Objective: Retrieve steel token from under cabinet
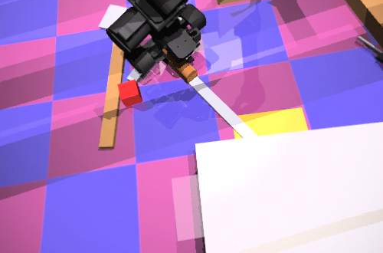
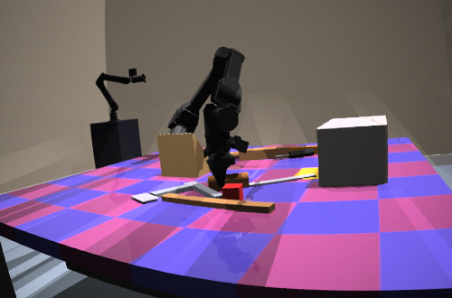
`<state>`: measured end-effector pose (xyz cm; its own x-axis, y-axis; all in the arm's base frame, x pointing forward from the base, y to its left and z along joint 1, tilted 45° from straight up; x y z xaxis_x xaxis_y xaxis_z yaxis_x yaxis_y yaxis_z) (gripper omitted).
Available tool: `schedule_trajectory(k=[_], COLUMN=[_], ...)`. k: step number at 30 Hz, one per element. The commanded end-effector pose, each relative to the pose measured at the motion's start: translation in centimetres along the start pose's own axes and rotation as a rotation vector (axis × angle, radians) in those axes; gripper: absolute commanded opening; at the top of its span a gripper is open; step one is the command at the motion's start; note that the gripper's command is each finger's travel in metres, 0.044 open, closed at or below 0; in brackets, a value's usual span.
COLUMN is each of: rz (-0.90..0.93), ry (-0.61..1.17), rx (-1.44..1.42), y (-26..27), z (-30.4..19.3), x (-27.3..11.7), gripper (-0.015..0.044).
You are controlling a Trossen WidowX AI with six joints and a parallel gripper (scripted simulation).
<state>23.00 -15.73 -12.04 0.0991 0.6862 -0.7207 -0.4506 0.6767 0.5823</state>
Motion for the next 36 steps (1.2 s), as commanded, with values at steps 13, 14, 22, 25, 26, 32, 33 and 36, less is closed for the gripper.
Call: schedule_trajectory(k=[13,14,22,25,26,32,33,36], rz=[-0.005,-0.005,-0.006,-0.006,-0.006,-0.006,-0.006,-0.006], ry=[-0.001,-0.001,-0.001,-0.001,-0.001,-0.001,-0.001,-0.001], rx=[-0.001,-0.001,-0.001,-0.001,-0.001,-0.001,-0.001,-0.001], y=[-1.6,-1.7,-2.4,-2.7,-2.7,-3.2,-3.2,-3.3], z=[-1.0,-1.0,-1.5,-1.6,-1.7,-2.0,-2.0,-2.0], x=[-0.2,-0.2,-0.2,-0.2,-0.2,-0.2,-0.2,-0.2], gripper=[0.0,0.0,0.0,0.0,0.0,0.0,0.0,0.0])
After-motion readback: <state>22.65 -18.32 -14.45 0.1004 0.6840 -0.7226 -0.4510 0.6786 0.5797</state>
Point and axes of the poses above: the point midway between the two fingers, 35 mm back from their tips, its own x axis out along the fingers, its own y axis across the jaws, z = x × y, the point moved 6 cm from there along -x, back along the fingers, and after that the axes turned 1 degree about x, right-handed, at the moved point
